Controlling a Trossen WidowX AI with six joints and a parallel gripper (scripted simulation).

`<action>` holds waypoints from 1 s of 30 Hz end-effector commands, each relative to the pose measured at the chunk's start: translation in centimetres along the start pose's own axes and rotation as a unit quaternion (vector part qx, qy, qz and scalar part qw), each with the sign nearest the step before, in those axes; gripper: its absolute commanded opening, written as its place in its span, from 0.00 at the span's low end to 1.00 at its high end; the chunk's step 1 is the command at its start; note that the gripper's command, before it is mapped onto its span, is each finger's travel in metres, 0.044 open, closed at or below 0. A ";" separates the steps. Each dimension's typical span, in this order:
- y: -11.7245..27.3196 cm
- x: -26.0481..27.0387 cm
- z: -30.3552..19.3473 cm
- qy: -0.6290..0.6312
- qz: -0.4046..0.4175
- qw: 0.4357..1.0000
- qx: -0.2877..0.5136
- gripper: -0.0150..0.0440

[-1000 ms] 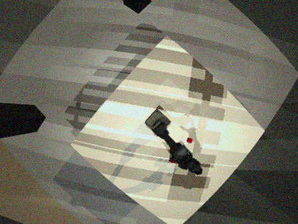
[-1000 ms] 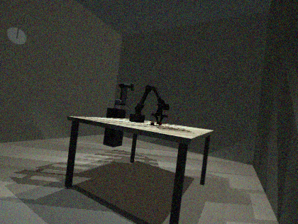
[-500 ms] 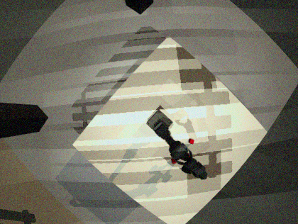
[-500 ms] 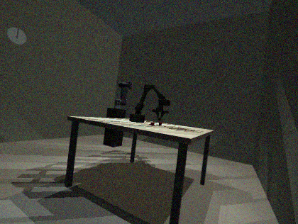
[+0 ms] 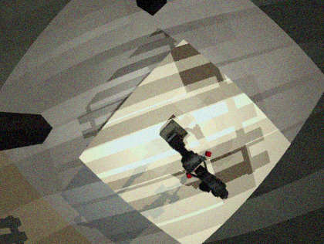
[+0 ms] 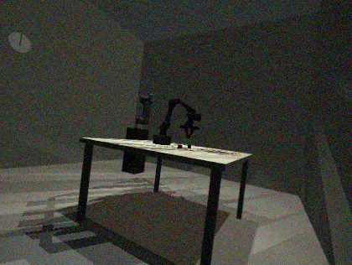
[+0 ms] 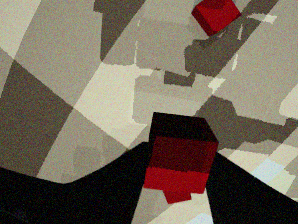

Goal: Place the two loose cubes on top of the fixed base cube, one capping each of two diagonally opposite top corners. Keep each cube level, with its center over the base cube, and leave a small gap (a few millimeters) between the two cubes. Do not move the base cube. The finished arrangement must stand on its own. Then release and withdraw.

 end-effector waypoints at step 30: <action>-3.5 1.8 -9.3 0.471 0.002 0.882 0.003 0.43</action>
Point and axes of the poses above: the point midway between the two fingers, 35 mm back from their tips, its own y axis back along the fingers, its own x axis across the jaws, z = x × y, the point moved 3 cm from there along y, back along the fingers, and after that the axes turned 12 degrees about y, right-handed, at the moved point
